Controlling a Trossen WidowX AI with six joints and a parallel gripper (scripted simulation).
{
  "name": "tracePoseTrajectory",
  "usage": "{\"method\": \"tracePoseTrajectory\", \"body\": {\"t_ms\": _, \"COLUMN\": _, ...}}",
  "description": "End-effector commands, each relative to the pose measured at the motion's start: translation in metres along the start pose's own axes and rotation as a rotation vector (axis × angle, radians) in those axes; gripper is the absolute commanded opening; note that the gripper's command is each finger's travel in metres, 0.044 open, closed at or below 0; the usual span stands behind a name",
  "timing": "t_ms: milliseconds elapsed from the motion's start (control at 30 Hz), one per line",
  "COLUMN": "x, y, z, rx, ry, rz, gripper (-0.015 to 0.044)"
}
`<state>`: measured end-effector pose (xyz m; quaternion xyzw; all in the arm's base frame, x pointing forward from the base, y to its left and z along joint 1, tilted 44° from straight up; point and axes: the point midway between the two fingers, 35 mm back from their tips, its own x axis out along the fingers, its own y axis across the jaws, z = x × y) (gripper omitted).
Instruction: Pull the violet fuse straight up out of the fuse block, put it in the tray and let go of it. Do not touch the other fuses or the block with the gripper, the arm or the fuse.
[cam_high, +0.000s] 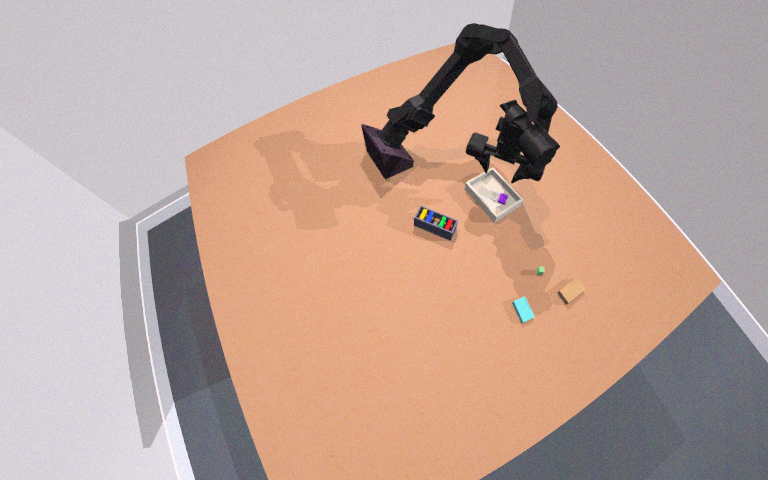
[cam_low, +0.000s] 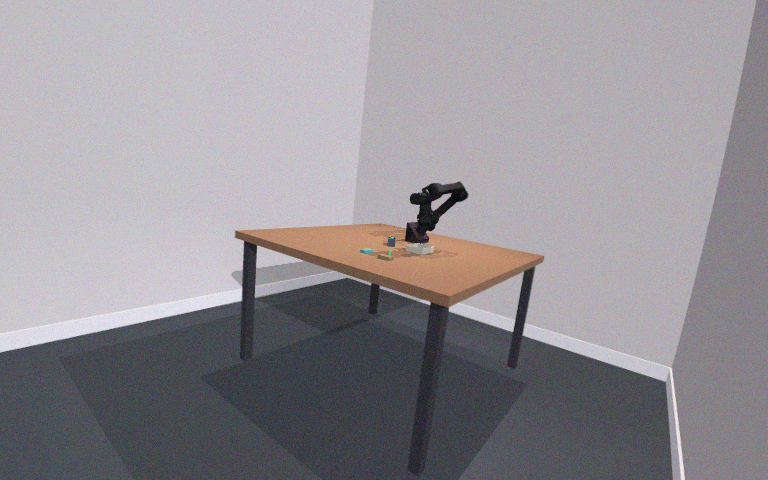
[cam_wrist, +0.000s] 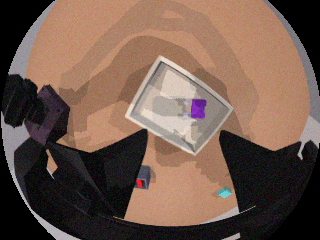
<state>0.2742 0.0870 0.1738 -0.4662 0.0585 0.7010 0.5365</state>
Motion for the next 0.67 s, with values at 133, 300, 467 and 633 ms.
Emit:
{"method": "tracePoseTrajectory", "body": {"t_ms": 133, "x": -0.0006, "y": 0.0000, "z": -0.0001, "rx": 0.000, "ry": 0.000, "rz": 0.000, "gripper": 0.0330}}
{"method": "tracePoseTrajectory", "body": {"t_ms": 300, "x": -0.0006, "y": 0.0000, "z": -0.0001, "rx": 0.000, "ry": 0.000, "rz": 0.000, "gripper": 0.0330}}
{"method": "tracePoseTrajectory", "body": {"t_ms": 467, "x": -0.0006, "y": 0.0000, "z": -0.0001, "rx": 0.000, "ry": 0.000, "rz": 0.000, "gripper": 0.0330}}
{"method": "tracePoseTrajectory", "body": {"t_ms": 633, "x": -0.0006, "y": 0.0000, "z": -0.0001, "rx": 0.000, "ry": 0.000, "rz": 0.000, "gripper": 0.0330}}
